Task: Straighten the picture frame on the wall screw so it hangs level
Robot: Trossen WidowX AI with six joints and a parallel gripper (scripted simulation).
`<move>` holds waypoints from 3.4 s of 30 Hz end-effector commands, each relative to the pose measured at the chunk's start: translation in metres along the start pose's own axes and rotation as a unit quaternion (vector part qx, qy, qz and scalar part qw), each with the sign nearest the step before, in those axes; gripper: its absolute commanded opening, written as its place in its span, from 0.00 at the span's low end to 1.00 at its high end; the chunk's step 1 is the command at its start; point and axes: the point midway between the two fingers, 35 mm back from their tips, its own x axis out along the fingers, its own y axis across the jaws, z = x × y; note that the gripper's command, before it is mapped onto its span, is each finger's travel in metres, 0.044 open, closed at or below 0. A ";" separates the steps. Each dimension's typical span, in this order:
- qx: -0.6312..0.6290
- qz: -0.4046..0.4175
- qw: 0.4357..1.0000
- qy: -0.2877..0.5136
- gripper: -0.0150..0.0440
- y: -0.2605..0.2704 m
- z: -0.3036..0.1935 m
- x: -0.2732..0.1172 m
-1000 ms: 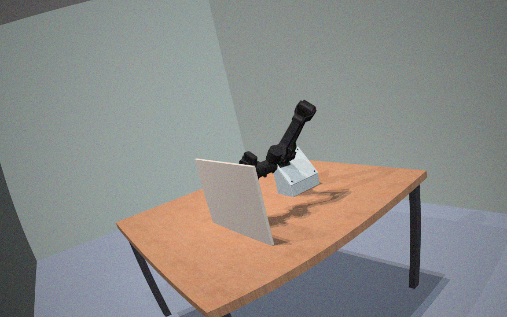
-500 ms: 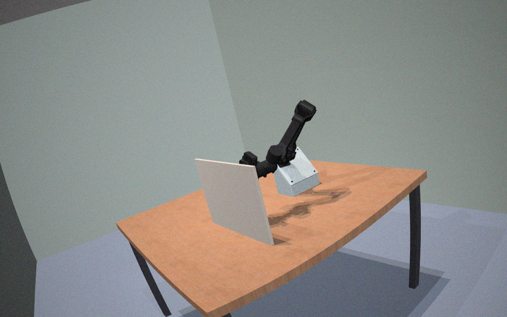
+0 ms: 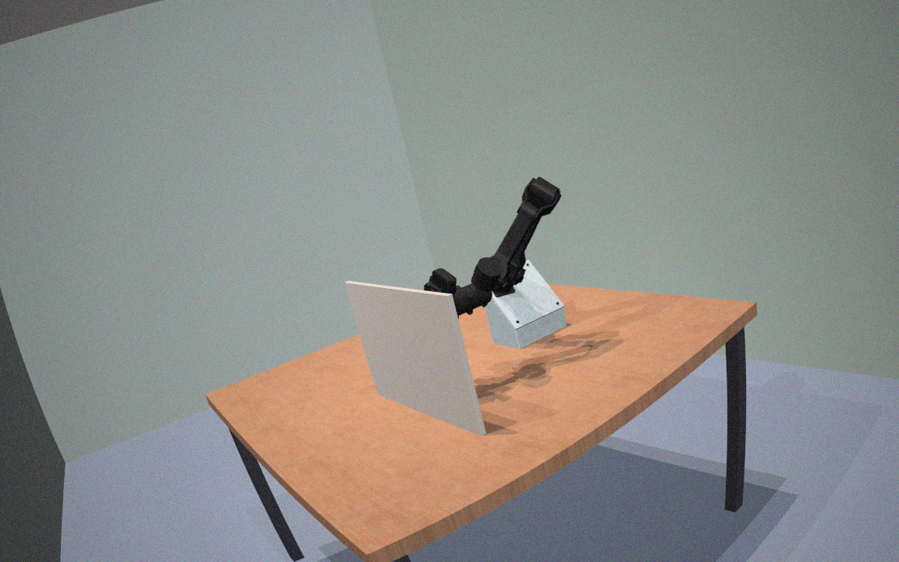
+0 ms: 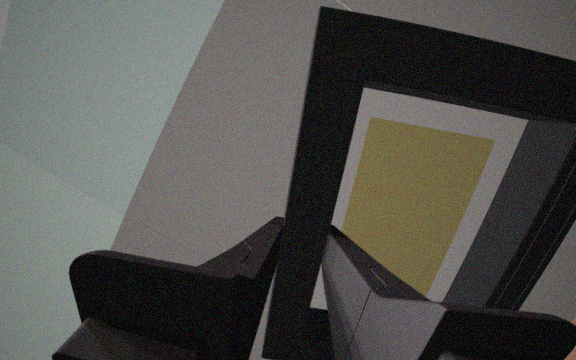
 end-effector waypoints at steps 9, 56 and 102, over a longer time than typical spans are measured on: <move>0.003 0.006 1.000 -0.003 0.25 0.003 0.001 0.001; 0.003 0.006 1.000 -0.003 0.25 0.001 0.008 0.001; 0.003 0.006 1.000 -0.003 0.25 0.002 0.009 0.001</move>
